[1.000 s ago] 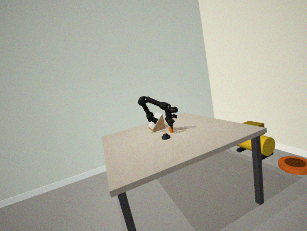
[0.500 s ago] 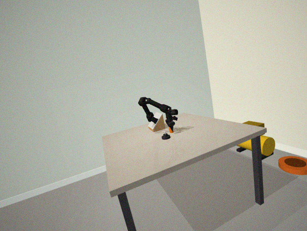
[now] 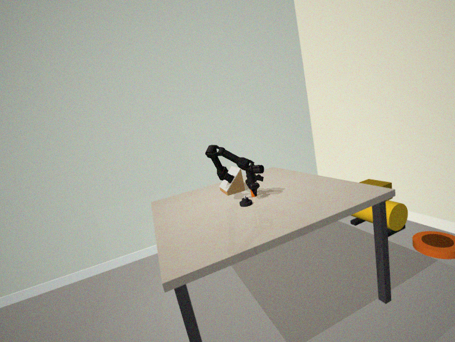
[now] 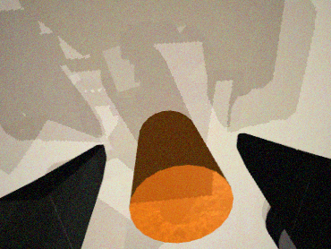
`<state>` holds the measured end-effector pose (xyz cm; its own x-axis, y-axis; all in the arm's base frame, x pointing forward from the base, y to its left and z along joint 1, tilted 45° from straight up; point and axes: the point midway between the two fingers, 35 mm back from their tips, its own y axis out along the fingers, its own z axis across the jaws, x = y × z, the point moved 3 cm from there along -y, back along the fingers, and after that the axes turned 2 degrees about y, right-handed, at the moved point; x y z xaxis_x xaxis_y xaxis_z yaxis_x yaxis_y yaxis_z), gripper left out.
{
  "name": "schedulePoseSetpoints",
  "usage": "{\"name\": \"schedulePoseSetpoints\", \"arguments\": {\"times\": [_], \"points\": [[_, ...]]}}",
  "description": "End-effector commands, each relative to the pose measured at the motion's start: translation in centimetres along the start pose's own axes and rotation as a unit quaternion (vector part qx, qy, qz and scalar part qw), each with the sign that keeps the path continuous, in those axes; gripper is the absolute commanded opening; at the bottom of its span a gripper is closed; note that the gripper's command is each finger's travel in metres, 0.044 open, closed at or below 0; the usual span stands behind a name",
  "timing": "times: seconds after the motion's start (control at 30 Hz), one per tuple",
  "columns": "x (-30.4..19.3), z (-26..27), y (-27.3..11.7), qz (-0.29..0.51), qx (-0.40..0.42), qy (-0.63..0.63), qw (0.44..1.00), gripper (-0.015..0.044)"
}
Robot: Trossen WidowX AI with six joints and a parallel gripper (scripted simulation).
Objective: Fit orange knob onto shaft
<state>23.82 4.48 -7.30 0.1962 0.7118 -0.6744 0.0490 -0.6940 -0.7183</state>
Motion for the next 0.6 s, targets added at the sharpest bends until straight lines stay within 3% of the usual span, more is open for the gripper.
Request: {"name": "schedulePoseSetpoints", "arguments": {"times": [0.0, 0.2, 0.4, 0.57], "points": [[-0.1, 0.2, 0.3, 0.003, 0.002, -0.003, 1.000, 0.0335], [-0.1, 0.2, 0.3, 0.003, 0.002, -0.003, 1.000, 0.0177], [-0.1, 0.2, 0.3, 0.003, 0.002, -0.003, 1.000, 0.0138], [0.2, -0.2, -1.1, 0.001, 0.002, -0.003, 1.000, 0.0006]]}}
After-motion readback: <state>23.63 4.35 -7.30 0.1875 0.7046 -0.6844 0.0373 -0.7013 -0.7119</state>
